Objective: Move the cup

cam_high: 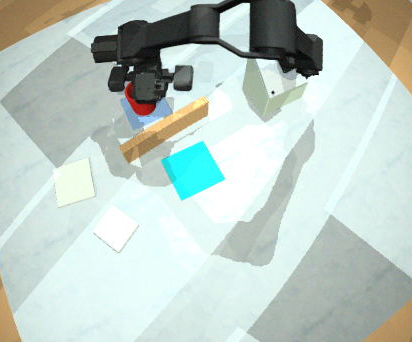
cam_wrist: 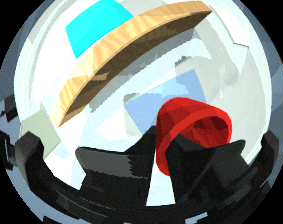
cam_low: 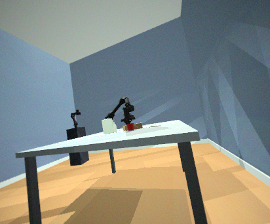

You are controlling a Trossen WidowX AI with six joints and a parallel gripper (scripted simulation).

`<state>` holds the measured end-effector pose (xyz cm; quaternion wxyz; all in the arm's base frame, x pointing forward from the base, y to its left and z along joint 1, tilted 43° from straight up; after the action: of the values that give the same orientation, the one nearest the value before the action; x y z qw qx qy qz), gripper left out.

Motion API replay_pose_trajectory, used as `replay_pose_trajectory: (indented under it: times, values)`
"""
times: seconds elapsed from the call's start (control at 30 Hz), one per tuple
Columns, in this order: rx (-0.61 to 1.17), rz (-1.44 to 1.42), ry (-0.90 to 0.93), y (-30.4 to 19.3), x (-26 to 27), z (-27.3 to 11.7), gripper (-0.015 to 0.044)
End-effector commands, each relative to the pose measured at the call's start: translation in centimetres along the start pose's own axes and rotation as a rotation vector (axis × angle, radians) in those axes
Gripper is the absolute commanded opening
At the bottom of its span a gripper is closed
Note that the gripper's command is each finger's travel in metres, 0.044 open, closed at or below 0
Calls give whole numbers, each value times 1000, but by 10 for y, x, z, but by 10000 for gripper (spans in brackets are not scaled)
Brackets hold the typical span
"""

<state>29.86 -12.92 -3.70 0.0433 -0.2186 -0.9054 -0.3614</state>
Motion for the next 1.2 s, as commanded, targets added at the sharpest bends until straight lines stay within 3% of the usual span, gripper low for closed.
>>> replay_pose_trajectory:
  times: [0.0, 0.77, 1.17]
  values:
    - [0, -1, 0, 0, 0, 0, 0]
    - [1, 6, 3, -2, -2, -83, 0]
    - [-2, 14, 2, -3, -1, -83, 0]
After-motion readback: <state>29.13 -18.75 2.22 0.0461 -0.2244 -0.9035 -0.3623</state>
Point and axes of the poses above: the point midway between the two fingers, 35 mm back from their tips, its own z axis out along the fingers, its own x axis across the jaws, y = z × x, the point moved 10 cm from there along -z, back along the fingers, and after that the axes turned 10 degrees about -z, right-handed, at the moved point
